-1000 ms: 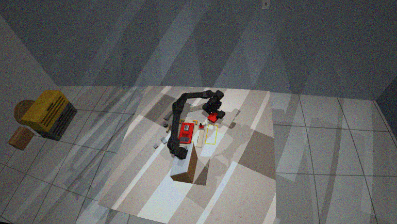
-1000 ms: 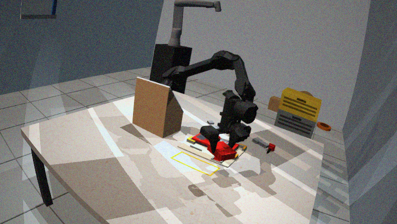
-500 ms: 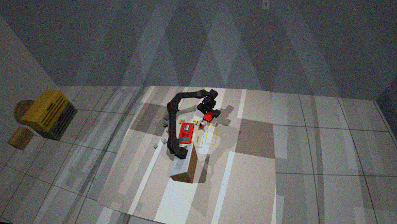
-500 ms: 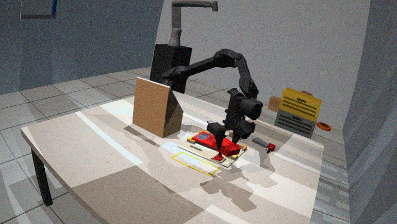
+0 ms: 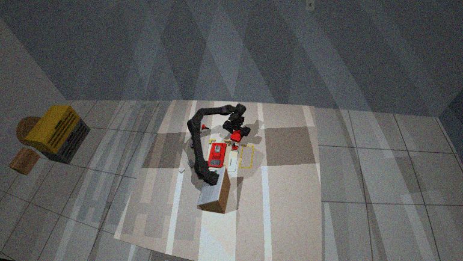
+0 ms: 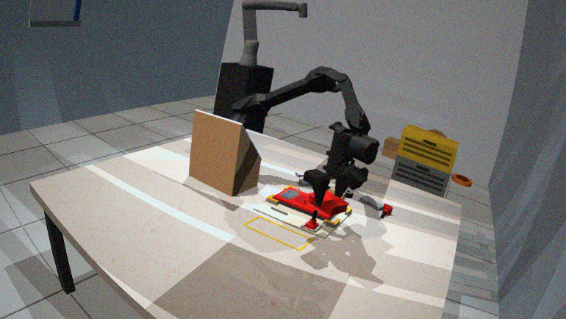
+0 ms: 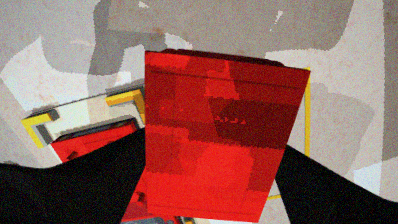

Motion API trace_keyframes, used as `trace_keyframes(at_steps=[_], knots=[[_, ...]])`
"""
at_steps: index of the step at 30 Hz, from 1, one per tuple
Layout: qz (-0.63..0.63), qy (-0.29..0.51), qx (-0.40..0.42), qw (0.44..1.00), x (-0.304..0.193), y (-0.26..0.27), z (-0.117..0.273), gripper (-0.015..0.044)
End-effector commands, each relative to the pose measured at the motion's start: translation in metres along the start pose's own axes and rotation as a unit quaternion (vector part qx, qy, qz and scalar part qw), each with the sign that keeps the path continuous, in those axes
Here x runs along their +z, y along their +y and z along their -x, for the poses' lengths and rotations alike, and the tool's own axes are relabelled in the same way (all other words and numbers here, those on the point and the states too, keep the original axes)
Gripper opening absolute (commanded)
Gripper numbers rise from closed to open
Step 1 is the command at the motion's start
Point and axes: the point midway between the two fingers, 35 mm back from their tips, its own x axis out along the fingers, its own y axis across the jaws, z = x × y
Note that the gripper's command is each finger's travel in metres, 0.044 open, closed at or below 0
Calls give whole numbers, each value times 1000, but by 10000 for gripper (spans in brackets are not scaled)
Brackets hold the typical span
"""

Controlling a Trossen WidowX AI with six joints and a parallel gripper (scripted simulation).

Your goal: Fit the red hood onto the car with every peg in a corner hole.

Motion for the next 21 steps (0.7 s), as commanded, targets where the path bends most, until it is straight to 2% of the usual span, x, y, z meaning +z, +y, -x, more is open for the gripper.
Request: trace_keyframes(at_steps=[1, 21], knots=[[15, -3, 2, 1000, -6, 10, 2, 0], [78, -3, 3, 997, -43, 58, 3, 0]])
